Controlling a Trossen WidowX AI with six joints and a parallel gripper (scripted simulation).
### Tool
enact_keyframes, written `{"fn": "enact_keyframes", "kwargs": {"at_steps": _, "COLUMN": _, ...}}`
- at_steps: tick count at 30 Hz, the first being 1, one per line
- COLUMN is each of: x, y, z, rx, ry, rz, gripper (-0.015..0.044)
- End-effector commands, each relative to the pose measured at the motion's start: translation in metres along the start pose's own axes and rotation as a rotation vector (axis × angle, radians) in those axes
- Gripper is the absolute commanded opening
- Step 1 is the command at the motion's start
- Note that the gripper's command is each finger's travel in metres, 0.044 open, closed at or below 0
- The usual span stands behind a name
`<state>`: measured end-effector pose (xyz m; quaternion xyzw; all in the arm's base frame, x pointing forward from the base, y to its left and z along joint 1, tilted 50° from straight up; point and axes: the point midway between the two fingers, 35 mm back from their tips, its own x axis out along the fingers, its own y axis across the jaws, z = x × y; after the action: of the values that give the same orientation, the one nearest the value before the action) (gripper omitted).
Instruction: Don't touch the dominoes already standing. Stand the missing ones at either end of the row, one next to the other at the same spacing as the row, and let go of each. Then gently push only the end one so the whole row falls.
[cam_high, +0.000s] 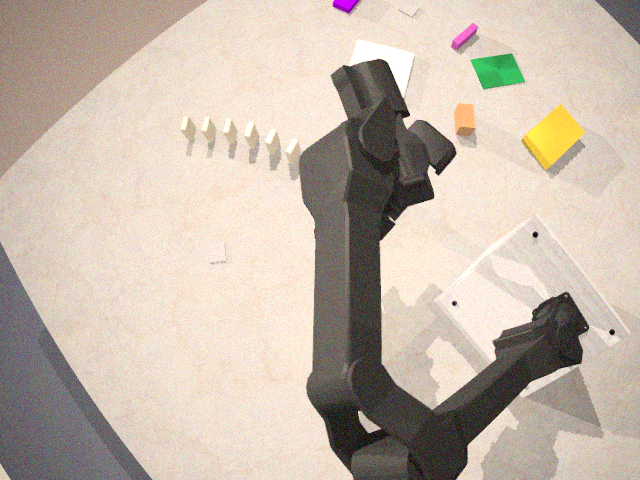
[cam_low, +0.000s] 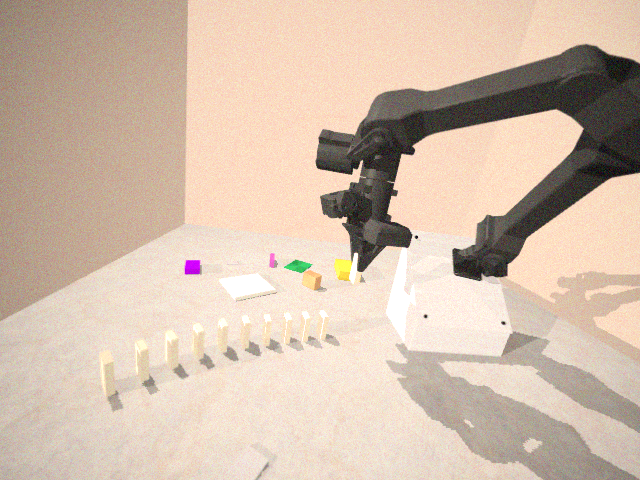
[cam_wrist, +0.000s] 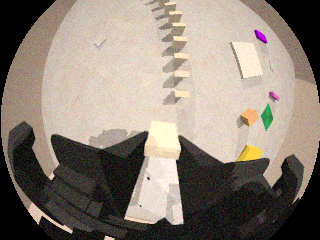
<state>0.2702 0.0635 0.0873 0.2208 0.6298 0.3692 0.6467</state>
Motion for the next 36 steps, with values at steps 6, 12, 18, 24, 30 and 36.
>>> {"fn": "enact_keyframes", "kwargs": {"at_steps": 6, "x": 0.003, "y": -0.037, "z": -0.006, "rx": -0.144, "ry": 0.012, "rz": 0.007, "gripper": 0.0107}}
{"fn": "enact_keyframes", "kwargs": {"at_steps": 12, "x": 0.022, "y": -0.040, "z": -0.003, "rx": -0.143, "ry": 0.013, "rz": -0.001, "gripper": 0.0107}}
{"fn": "enact_keyframes", "kwargs": {"at_steps": 18, "x": 0.053, "y": -0.043, "z": 0.000, "rx": -0.142, "ry": 0.013, "rz": -0.008, "gripper": 0.0107}}
{"fn": "enact_keyframes", "kwargs": {"at_steps": 24, "x": 0.084, "y": -0.042, "z": 0.000, "rx": -0.143, "ry": 0.012, "rz": -0.008, "gripper": 0.0107}}
{"fn": "enact_keyframes", "kwargs": {"at_steps": 30, "x": 0.113, "y": -0.039, "z": -0.003, "rx": -0.144, "ry": 0.011, "rz": 0.001, "gripper": 0.0107}}
{"fn": "enact_keyframes", "kwargs": {"at_steps": 36, "x": 0.133, "y": -0.035, "z": -0.008, "rx": -0.144, "ry": 0.011, "rz": 0.012, "gripper": 0.0107}}
